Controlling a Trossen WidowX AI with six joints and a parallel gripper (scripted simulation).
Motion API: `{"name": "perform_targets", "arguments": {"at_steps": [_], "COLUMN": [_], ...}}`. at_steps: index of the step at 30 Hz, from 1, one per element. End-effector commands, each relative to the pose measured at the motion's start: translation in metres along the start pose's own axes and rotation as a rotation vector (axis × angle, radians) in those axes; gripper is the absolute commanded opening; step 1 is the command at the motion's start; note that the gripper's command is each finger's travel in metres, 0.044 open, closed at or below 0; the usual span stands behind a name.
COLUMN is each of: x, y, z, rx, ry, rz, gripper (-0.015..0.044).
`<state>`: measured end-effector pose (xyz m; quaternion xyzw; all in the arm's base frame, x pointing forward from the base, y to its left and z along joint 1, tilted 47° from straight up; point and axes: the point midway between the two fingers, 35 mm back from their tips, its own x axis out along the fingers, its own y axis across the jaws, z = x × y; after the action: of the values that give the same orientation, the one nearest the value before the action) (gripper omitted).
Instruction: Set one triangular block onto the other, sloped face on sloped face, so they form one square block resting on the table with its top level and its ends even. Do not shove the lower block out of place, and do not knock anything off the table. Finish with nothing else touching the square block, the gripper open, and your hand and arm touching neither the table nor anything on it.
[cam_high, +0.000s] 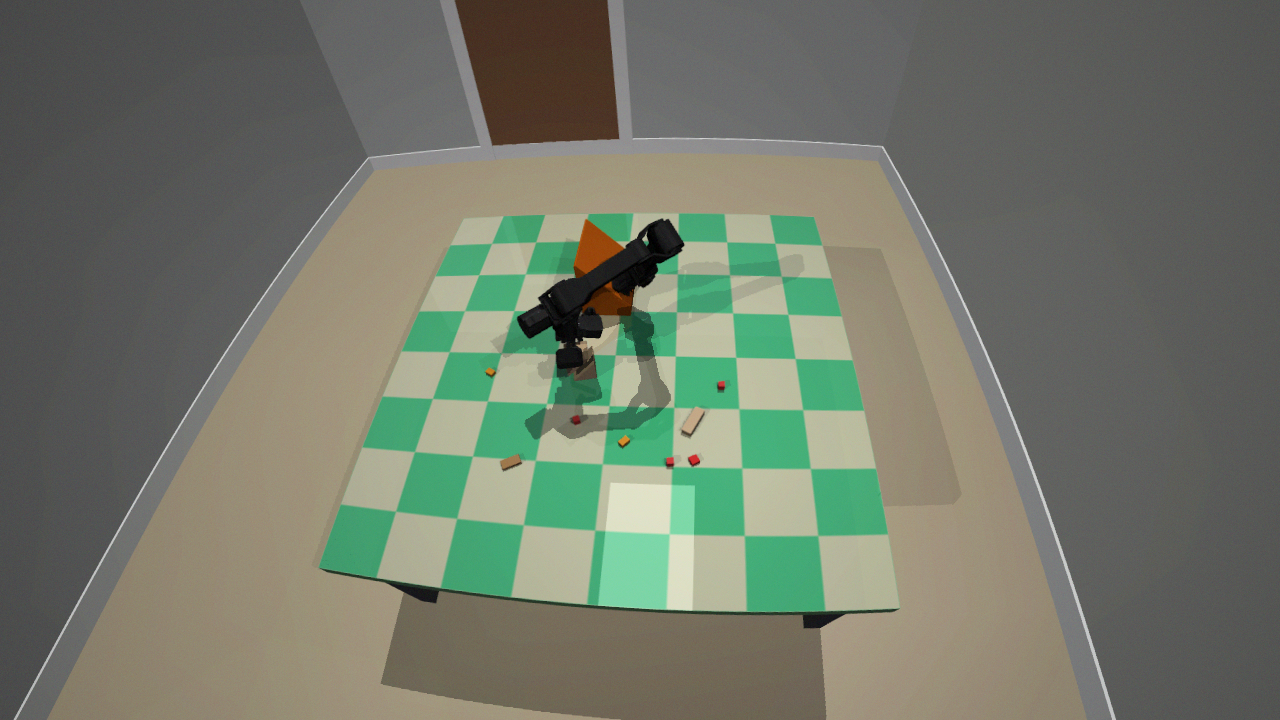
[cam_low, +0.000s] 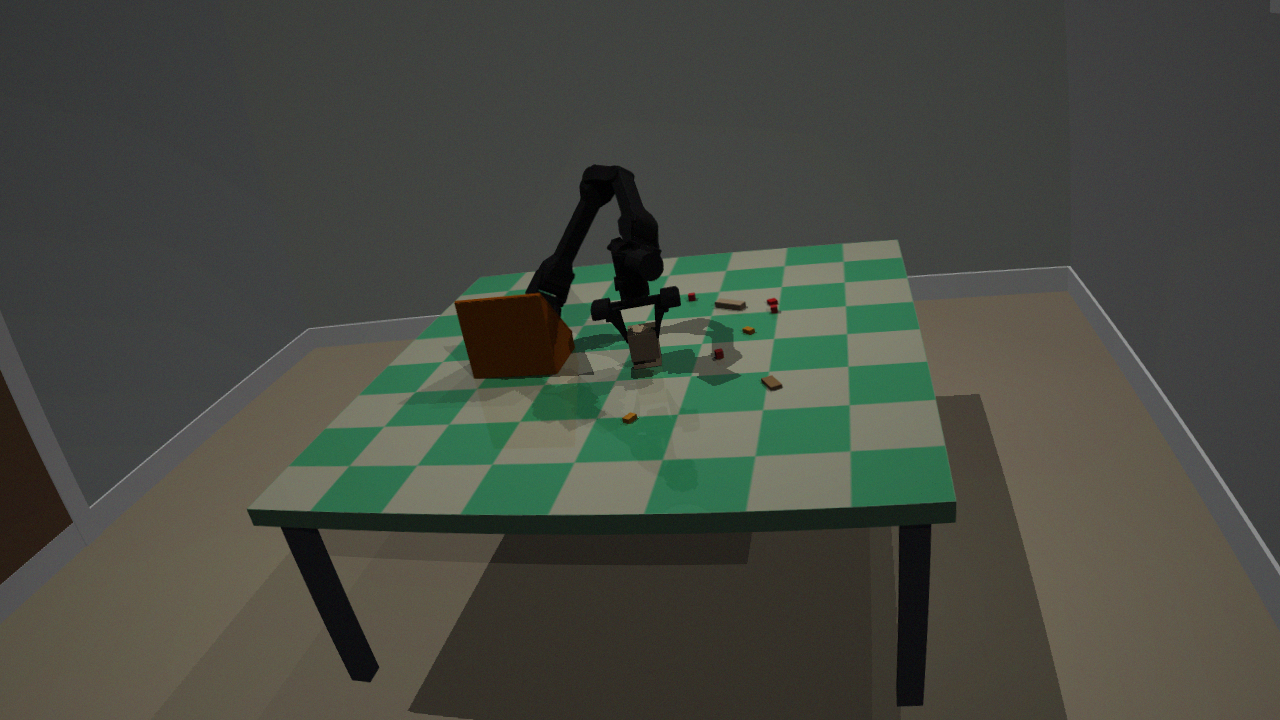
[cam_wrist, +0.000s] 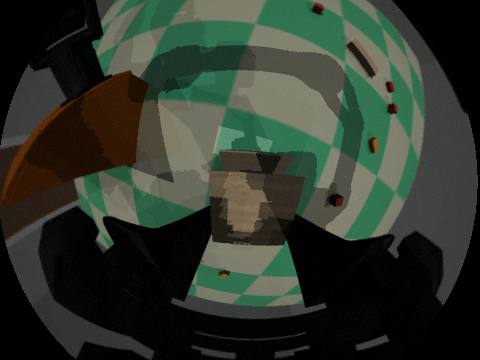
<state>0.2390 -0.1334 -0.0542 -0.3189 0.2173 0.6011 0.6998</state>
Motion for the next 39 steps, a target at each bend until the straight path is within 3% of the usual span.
{"name": "perform_targets", "arguments": {"at_steps": [1, 39], "x": [0.002, 0.021], "y": [-0.001, -0.001], "z": [0.001, 0.009], "rx": [0.005, 0.005], "ry": [-0.001, -0.003], "rz": [-0.004, -0.006], "gripper": [0.0, 0.0]}}
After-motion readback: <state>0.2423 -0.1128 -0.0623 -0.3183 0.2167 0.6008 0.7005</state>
